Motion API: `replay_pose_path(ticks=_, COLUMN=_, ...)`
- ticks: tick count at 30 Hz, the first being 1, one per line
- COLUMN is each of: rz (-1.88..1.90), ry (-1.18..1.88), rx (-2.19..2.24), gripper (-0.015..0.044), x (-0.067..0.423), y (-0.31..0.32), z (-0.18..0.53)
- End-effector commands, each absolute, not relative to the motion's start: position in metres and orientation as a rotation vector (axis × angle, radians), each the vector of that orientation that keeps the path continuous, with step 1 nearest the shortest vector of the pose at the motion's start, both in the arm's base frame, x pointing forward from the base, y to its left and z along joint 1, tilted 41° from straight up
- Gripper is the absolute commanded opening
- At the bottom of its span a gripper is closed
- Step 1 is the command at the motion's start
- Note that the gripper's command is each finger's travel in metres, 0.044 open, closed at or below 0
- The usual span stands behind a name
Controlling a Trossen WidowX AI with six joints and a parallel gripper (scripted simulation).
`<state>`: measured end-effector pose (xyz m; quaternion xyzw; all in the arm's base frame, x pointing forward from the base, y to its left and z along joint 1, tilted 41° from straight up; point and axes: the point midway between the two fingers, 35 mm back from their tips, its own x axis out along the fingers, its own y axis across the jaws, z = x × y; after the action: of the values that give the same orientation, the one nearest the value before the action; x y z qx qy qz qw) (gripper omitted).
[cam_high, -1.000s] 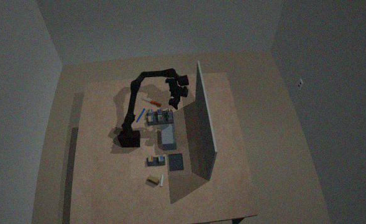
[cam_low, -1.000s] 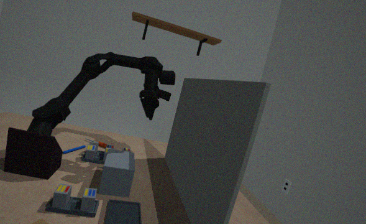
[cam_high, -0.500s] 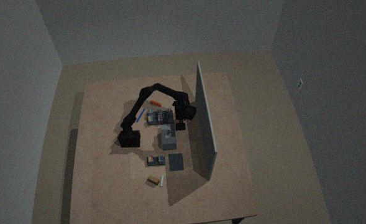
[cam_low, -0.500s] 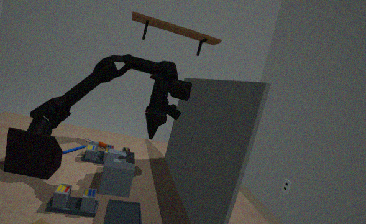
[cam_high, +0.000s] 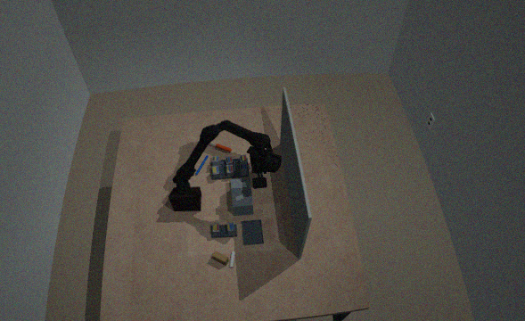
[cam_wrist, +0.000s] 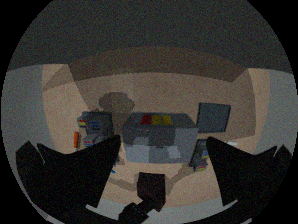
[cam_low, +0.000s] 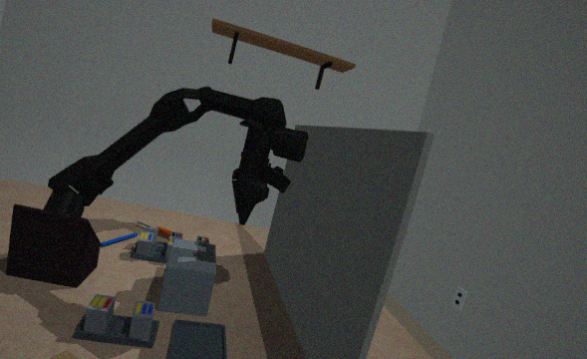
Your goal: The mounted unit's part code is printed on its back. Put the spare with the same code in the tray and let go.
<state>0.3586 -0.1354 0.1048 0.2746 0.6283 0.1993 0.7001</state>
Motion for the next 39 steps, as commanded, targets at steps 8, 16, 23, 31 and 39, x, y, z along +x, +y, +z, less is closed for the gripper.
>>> replay_pose_path(ticks=8, rz=0.199, ry=1.482, rx=0.861, gripper=0.0440, x=0.319, y=-0.170, z=0.065)
replay_pose_path(ticks=16, rz=-0.352, ry=1.572, rx=1.393, gripper=0.0440, x=0.216, y=-0.202, z=-0.009)
replay_pose_path(ticks=23, rz=-0.814, ry=1.557, rx=1.820, gripper=0.0440, x=0.130, y=-0.184, z=-0.054)
replay_pose_path(ticks=31, rz=-0.824, ry=1.556, rx=1.829, gripper=0.0440, x=0.128, y=-0.183, z=-0.055)
replay_pose_path(ticks=39, rz=-0.823, ry=1.556, rx=1.830, gripper=0.0300, x=0.136, y=-0.165, z=-0.088)
